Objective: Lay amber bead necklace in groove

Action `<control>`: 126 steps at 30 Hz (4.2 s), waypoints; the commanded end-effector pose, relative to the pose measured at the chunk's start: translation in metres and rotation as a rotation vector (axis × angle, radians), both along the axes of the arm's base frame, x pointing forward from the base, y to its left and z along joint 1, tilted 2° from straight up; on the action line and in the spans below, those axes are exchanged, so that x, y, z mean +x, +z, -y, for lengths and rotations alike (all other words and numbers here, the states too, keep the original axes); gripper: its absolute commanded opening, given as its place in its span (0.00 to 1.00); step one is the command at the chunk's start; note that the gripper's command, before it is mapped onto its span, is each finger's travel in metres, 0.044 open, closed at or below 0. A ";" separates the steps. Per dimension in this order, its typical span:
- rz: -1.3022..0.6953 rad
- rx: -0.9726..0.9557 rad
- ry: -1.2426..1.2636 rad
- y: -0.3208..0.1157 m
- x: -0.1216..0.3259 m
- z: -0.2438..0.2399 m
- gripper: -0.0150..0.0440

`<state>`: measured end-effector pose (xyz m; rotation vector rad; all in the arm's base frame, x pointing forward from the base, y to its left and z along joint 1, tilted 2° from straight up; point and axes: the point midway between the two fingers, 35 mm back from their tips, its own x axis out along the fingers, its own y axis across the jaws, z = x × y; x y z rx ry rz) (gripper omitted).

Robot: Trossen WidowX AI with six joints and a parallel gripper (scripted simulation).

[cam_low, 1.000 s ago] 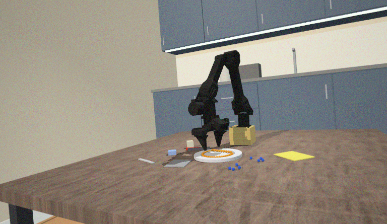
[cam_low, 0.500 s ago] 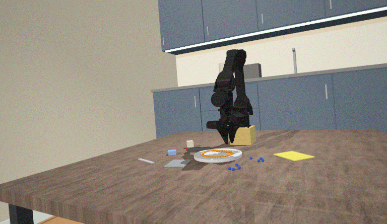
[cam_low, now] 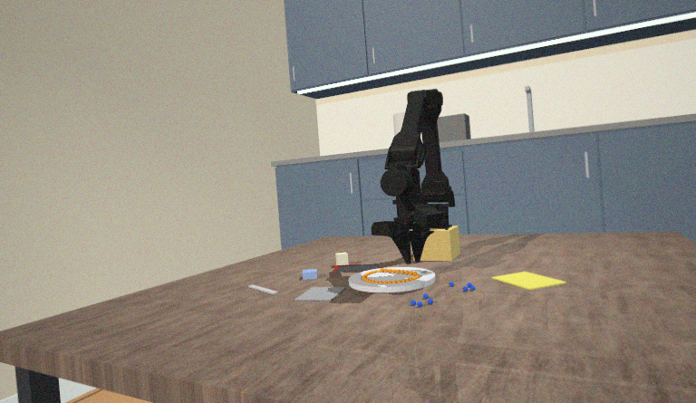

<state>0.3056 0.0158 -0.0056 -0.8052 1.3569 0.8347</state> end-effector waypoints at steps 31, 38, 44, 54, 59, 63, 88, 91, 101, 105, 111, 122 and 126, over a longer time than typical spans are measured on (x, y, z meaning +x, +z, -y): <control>-0.016 0.000 -0.001 -0.027 -0.003 -0.002 0.25; -0.016 0.000 -0.001 -0.027 -0.003 -0.002 0.25; -0.016 0.000 -0.001 -0.027 -0.003 -0.002 0.25; -0.016 0.000 -0.001 -0.027 -0.003 -0.002 0.25; -0.016 0.000 -0.001 -0.027 -0.003 -0.002 0.25; -0.016 0.000 -0.002 -0.026 -0.003 -0.002 0.25; -0.012 0.001 -0.001 -0.025 -0.008 -0.011 0.30; -0.012 0.001 -0.001 -0.025 -0.008 -0.011 0.43; -0.015 0.001 -0.002 -0.024 -0.009 -0.011 0.88; -0.020 0.001 -0.003 -0.023 -0.010 -0.010 1.00; -0.021 0.001 -0.005 -0.021 -0.010 -0.010 1.00; -0.021 0.001 -0.005 -0.021 -0.010 -0.010 1.00; -0.028 0.004 -0.171 -0.019 -0.010 -0.003 0.87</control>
